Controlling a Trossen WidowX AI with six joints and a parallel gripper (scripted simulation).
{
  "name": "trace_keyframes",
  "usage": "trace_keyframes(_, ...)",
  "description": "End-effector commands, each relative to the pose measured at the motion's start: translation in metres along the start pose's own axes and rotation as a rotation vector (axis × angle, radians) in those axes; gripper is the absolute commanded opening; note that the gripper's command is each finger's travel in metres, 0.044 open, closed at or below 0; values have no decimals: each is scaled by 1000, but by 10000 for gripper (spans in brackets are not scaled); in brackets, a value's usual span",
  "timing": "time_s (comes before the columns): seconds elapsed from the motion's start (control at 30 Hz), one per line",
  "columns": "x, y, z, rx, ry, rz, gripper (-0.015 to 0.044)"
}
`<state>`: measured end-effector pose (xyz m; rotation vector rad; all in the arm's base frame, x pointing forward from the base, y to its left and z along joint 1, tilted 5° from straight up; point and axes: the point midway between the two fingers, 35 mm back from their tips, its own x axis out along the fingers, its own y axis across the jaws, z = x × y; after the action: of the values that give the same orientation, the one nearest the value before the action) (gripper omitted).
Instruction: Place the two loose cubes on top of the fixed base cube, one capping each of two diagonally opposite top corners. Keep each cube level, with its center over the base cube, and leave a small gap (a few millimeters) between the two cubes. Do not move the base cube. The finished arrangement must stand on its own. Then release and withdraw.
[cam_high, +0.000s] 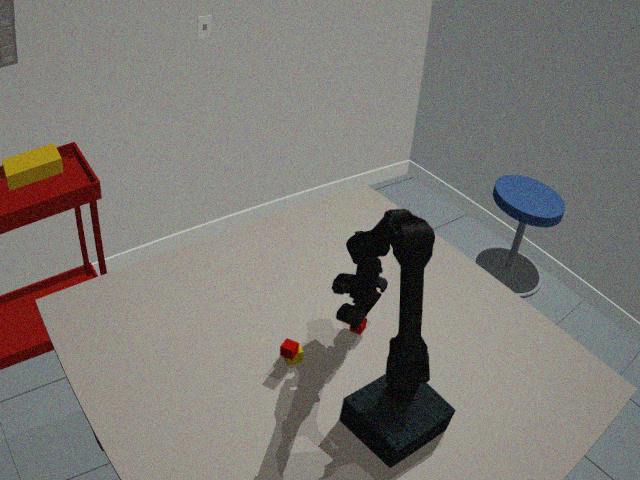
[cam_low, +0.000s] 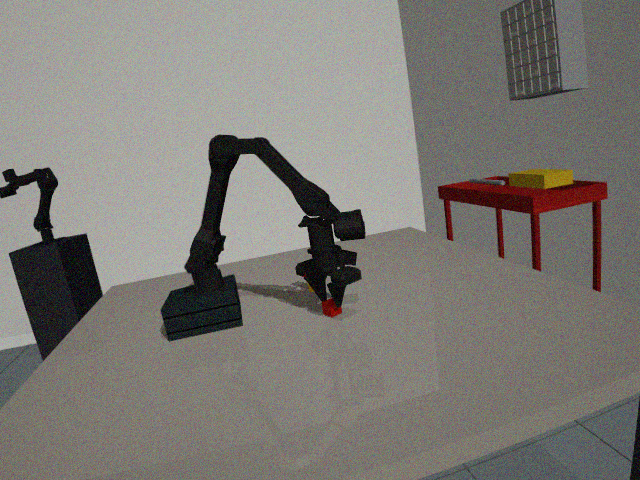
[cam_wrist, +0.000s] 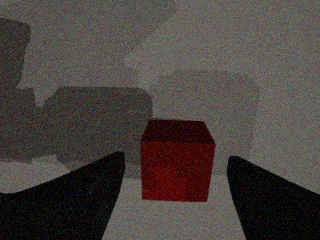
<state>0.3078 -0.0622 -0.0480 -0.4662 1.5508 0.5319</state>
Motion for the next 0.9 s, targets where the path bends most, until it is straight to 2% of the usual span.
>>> trace_keyframes(0.0,6,0,-1,-5,3,-2,265)
trace_keyframes(0.07,7,0,-1,-5,3,-2,265)
trace_keyframes(0.27,7,0,-1,-5,3,-2,107)
trace_keyframes(0.43,5,0,-1,-5,3,-2,105)
trace_keyframes(0.87,-34,-3,3,-5,2,-3,105)
